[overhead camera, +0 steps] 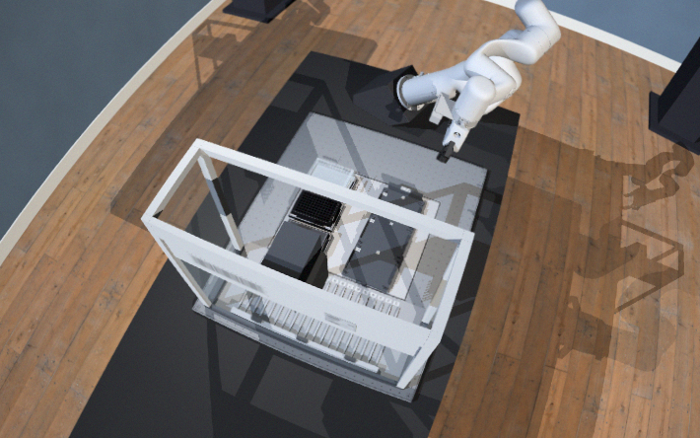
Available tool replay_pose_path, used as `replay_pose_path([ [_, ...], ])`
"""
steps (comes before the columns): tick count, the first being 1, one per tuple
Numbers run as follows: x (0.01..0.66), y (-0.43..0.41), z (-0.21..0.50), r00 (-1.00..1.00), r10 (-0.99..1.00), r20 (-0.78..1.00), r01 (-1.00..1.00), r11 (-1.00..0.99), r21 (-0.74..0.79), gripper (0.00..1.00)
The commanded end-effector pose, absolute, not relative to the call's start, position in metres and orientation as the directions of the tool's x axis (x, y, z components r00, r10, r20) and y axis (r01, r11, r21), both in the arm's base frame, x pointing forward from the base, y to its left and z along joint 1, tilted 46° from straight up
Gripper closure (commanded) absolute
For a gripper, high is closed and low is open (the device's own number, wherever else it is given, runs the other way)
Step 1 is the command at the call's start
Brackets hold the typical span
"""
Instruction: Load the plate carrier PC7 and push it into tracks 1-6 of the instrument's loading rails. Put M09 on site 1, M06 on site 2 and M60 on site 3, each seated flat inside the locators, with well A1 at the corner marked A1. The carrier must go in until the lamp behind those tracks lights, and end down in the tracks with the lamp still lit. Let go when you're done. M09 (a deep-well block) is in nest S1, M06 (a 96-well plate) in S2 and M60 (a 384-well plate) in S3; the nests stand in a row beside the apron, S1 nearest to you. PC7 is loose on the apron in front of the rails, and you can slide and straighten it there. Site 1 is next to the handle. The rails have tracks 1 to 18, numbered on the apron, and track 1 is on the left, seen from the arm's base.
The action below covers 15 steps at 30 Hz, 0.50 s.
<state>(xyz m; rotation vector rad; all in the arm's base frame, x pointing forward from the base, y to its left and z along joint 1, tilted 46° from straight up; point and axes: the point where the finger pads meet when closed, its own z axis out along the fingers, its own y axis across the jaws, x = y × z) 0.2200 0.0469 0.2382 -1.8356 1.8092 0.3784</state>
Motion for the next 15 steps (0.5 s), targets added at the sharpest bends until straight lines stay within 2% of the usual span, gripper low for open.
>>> replay_pose_path([
  [1, 0.233, 0.042, 0.251, 0.068, -0.823, -0.565, -0.984, 0.04, -0.176, 0.0],
  [15, 0.282, 0.021, 0.278, 0.07, -0.793, -0.605, -0.982, 0.053, -0.183, 0.0],
])
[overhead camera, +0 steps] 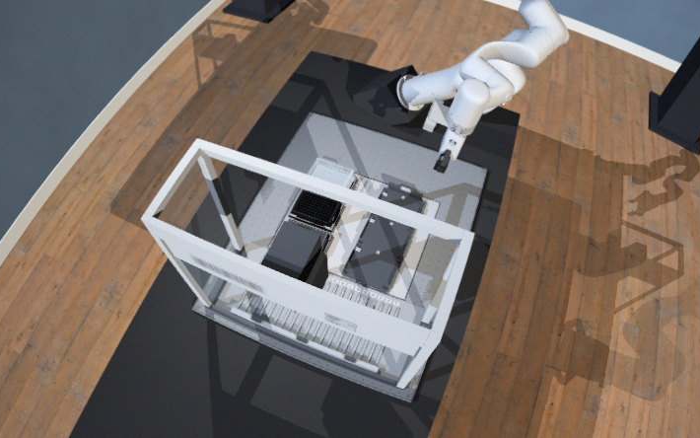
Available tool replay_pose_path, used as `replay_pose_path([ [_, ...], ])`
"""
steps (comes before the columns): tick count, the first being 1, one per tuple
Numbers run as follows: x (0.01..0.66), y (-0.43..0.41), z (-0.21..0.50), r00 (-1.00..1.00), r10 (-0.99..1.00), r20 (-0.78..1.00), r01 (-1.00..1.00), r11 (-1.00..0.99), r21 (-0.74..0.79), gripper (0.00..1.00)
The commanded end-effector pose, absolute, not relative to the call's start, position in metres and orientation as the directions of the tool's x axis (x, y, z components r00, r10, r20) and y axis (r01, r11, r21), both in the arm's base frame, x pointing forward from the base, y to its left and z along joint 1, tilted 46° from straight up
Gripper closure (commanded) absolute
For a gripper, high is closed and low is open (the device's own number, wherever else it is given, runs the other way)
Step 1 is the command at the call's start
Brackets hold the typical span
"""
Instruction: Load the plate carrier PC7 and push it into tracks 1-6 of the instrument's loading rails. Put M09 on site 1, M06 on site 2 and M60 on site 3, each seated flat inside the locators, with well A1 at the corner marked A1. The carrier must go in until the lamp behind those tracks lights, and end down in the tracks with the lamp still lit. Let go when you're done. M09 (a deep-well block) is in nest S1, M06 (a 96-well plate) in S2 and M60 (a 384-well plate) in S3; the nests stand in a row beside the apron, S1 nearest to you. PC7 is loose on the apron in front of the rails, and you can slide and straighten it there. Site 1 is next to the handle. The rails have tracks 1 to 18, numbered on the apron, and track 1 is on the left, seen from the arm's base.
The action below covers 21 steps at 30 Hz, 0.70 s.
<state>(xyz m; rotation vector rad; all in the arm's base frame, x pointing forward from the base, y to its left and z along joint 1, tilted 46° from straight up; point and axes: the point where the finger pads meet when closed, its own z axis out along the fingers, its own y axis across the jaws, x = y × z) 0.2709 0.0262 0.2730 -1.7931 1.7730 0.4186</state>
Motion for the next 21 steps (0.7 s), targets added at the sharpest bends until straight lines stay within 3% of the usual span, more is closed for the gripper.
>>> replay_pose_path([
  [1, 0.287, 0.019, 0.28, 0.07, -0.793, -0.605, -0.982, 0.053, -0.183, 0.0],
  [21, 0.361, -0.018, 0.29, 0.07, -0.764, -0.642, -0.978, 0.074, -0.194, 0.0],
])
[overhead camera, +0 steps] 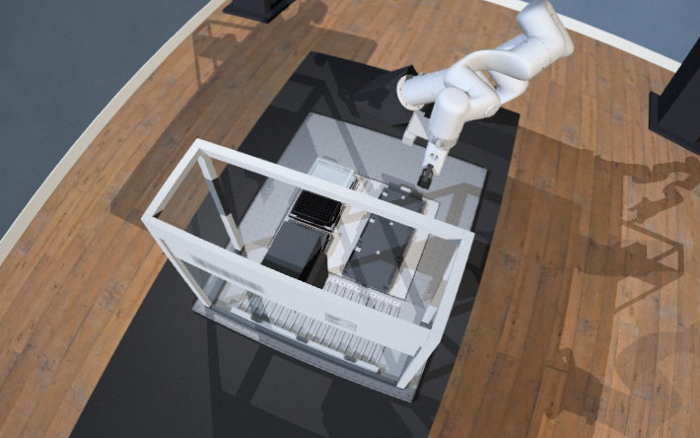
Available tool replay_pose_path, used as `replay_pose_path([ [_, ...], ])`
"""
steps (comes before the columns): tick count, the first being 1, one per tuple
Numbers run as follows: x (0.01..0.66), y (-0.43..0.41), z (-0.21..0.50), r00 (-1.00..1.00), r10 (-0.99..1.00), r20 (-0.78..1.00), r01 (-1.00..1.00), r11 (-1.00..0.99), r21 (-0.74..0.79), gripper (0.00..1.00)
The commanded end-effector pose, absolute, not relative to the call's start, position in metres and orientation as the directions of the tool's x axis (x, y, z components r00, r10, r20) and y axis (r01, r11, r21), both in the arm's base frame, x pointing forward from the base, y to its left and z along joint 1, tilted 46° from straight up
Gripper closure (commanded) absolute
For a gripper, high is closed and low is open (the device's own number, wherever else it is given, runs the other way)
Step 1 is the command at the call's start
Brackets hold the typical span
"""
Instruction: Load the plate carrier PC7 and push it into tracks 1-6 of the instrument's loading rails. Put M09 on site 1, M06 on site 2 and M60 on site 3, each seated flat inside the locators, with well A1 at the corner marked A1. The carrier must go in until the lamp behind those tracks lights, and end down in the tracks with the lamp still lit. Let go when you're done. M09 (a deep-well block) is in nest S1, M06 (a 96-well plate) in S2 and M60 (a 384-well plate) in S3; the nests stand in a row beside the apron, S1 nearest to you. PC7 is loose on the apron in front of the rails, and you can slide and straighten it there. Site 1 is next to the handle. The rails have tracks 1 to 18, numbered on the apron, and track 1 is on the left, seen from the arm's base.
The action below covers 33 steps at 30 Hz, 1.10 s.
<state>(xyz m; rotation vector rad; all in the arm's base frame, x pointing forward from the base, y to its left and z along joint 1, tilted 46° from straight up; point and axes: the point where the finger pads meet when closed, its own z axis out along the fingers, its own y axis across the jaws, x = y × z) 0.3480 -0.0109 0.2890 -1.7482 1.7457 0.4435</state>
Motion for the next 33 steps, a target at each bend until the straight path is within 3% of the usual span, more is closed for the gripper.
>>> replay_pose_path([
  [1, 0.366, -0.021, 0.29, 0.07, -0.764, -0.642, -0.978, 0.074, -0.194, 0.0],
  [33, 0.476, -0.084, 0.245, 0.073, -0.743, -0.666, -0.973, 0.092, -0.209, 0.0],
])
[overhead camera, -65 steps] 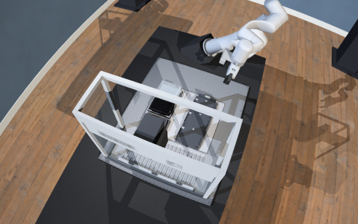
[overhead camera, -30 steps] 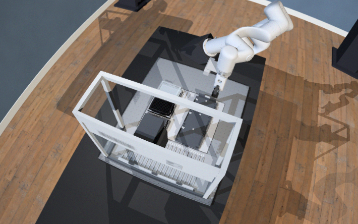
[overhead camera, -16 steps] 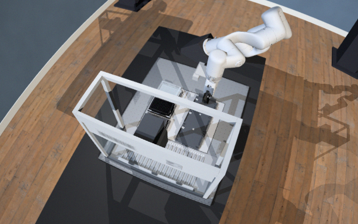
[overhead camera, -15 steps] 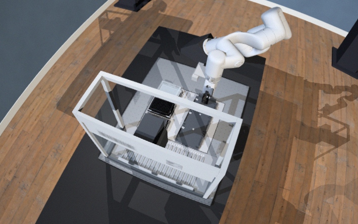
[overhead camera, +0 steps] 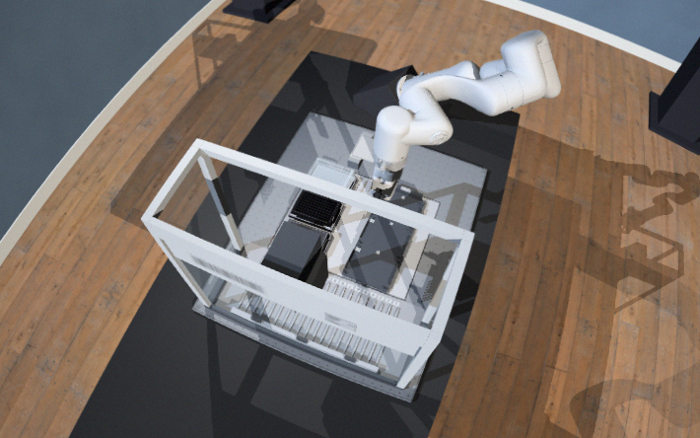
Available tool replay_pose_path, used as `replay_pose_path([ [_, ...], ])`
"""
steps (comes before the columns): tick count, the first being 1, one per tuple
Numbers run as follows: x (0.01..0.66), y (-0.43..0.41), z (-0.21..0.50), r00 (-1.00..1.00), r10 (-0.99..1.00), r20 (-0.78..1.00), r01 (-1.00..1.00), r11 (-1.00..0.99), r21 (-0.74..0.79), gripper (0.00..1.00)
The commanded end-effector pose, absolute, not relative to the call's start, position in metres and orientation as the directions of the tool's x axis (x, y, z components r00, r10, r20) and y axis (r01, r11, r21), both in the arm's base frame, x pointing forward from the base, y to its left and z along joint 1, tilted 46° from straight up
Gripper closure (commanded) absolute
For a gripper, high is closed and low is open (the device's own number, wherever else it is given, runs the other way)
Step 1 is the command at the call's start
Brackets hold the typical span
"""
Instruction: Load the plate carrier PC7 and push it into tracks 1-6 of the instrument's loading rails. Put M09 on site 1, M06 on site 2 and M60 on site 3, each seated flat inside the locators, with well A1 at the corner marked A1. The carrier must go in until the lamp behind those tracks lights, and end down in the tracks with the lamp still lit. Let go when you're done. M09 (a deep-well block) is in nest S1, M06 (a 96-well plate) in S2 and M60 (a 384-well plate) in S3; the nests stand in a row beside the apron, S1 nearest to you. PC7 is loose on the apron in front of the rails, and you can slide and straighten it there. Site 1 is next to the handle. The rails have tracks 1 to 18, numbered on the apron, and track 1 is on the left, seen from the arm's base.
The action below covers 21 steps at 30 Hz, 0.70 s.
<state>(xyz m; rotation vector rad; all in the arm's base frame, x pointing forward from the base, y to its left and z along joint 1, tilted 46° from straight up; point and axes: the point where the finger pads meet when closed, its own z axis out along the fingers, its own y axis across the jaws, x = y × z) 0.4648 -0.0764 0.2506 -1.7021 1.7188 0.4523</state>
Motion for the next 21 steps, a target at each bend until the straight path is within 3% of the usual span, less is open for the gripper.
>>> replay_pose_path([
  [1, 0.479, -0.087, 0.242, 0.074, -0.74, -0.668, -0.973, 0.094, -0.212, 0.0],
  [21, 0.533, -0.122, 0.185, 0.083, -0.735, -0.673, -0.971, 0.093, -0.222, 0.0],
])
